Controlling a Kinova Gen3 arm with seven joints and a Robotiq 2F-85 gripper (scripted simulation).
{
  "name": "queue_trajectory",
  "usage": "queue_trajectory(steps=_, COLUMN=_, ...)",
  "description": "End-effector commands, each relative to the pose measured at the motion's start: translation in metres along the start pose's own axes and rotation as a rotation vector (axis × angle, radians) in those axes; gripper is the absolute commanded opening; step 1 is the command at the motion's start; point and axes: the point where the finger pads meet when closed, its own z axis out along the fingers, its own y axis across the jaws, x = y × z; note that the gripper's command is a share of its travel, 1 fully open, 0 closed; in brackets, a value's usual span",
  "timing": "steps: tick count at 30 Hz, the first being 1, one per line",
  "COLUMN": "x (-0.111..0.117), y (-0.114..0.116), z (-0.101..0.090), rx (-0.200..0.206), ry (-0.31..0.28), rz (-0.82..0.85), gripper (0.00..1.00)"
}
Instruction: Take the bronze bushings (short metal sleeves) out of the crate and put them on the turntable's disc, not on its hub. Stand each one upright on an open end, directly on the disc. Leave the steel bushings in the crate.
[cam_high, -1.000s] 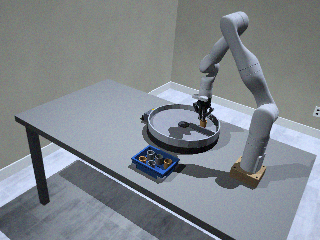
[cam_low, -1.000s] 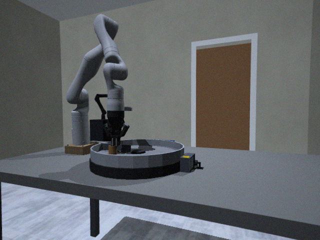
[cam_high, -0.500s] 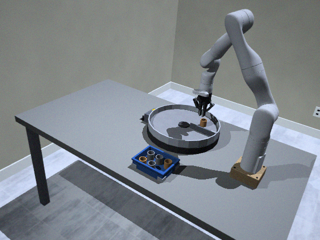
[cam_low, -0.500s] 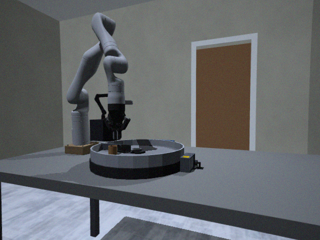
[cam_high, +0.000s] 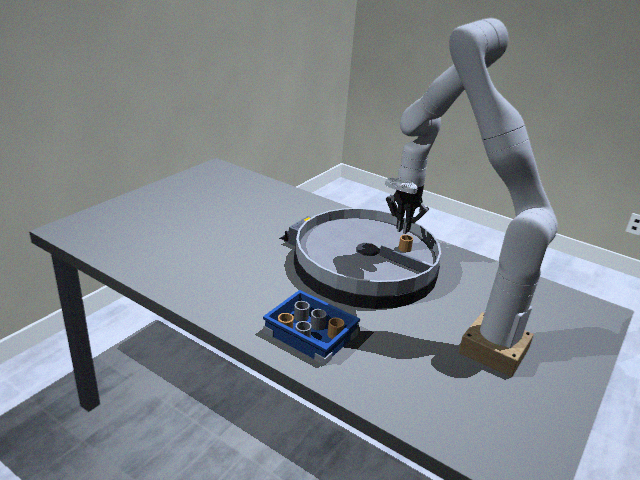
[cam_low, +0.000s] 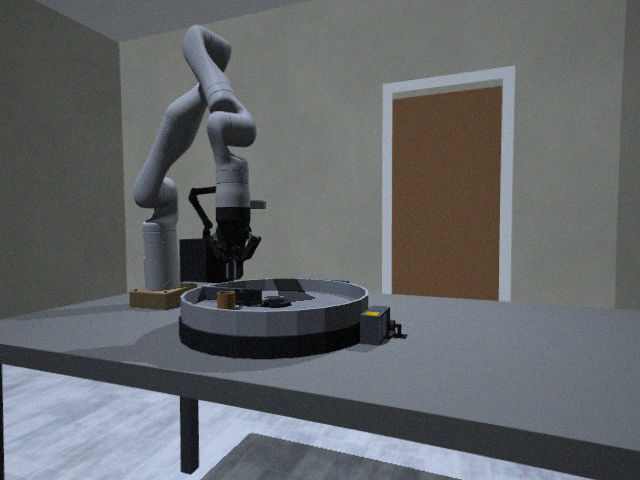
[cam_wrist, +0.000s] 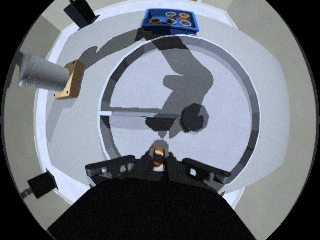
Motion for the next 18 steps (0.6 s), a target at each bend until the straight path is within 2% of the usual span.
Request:
queue_trajectory(steps=1, x=-0.0002, y=0.0004, z=-0.0006, rx=-0.002, ry=0.000, rz=0.000, gripper=0.14)
queue_trajectory(steps=18, x=0.0003, y=0.0004, z=-0.0006, rx=-0.002, ry=0.000, rz=-0.001, gripper=0.12)
